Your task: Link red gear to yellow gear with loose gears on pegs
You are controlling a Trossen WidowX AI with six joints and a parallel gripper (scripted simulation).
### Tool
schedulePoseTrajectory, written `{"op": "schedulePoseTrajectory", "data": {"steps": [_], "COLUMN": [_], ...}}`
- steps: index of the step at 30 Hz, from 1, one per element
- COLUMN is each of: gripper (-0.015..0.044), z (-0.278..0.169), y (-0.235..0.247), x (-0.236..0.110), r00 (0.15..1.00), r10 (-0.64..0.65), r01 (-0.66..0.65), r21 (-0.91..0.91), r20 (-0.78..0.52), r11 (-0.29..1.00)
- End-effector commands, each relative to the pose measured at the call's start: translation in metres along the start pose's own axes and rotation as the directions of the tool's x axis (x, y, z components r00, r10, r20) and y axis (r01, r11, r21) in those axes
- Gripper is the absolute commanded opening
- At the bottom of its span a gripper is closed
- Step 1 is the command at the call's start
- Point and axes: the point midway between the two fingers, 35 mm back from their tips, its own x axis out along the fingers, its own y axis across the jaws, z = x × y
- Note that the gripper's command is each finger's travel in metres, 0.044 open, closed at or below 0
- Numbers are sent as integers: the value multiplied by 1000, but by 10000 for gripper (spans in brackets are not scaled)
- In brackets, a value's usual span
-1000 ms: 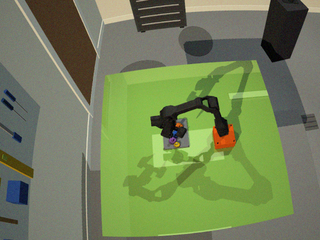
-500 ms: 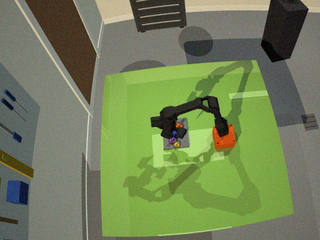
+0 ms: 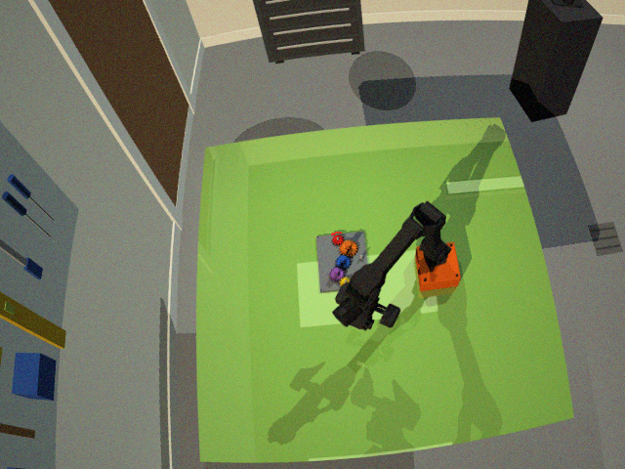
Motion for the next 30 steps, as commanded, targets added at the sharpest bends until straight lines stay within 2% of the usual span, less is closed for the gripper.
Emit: {"op": "schedulePoseTrajectory", "data": {"steps": [1,4,30], "gripper": [440,440,440], "z": [8,9,9], "y": [46,61,61], "x": [-10,-12,-12], "r00": [1000,1000,1000], "r10": [5,6,6], "r01": [-5,-6,-6], "r21": [3,8,8], "r20": [12,10,10], "r11": [1000,1000,1000]}}
